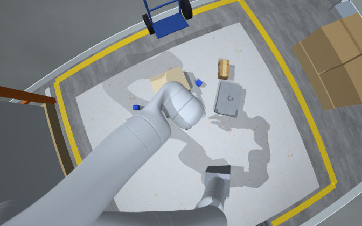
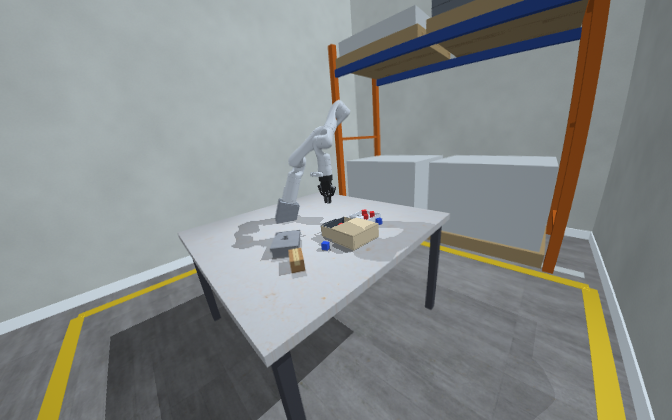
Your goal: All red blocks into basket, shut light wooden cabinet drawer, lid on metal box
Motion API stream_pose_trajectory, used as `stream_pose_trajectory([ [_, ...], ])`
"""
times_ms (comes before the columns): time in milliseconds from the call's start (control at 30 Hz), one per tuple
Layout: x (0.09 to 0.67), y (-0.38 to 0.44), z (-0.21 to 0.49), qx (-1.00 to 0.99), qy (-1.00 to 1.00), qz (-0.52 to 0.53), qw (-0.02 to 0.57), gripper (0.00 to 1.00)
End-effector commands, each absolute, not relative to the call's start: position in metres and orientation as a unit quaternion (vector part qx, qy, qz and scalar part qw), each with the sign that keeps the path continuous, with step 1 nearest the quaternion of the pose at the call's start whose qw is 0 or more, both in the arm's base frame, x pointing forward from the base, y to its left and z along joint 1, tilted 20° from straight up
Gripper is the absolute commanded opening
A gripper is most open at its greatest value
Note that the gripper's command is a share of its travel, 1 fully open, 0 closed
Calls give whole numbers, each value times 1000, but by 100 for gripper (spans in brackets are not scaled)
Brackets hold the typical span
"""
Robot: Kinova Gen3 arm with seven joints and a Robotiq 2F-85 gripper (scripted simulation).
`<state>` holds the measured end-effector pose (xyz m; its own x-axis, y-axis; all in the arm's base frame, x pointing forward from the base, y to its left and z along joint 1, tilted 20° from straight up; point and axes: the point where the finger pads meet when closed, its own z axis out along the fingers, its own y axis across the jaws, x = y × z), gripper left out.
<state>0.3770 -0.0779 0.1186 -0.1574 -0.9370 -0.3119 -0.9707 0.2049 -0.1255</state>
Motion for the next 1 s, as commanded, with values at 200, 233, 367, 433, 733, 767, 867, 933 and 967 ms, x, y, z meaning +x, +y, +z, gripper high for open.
stream_pose_trajectory([
  [200,377,-79,123,-628,759,51,163,30],
  [233,377,-79,123,-628,759,51,163,30],
  [367,377,-79,123,-629,759,51,163,30],
  [433,377,-79,123,-631,757,51,163,30],
  [733,380,-79,123,-661,730,45,164,30],
  [767,381,-79,123,-669,723,44,165,30],
  [867,384,-78,124,-697,697,38,166,30],
  [933,387,-78,124,-718,675,34,166,30],
  [967,388,-77,124,-730,662,31,167,30],
])
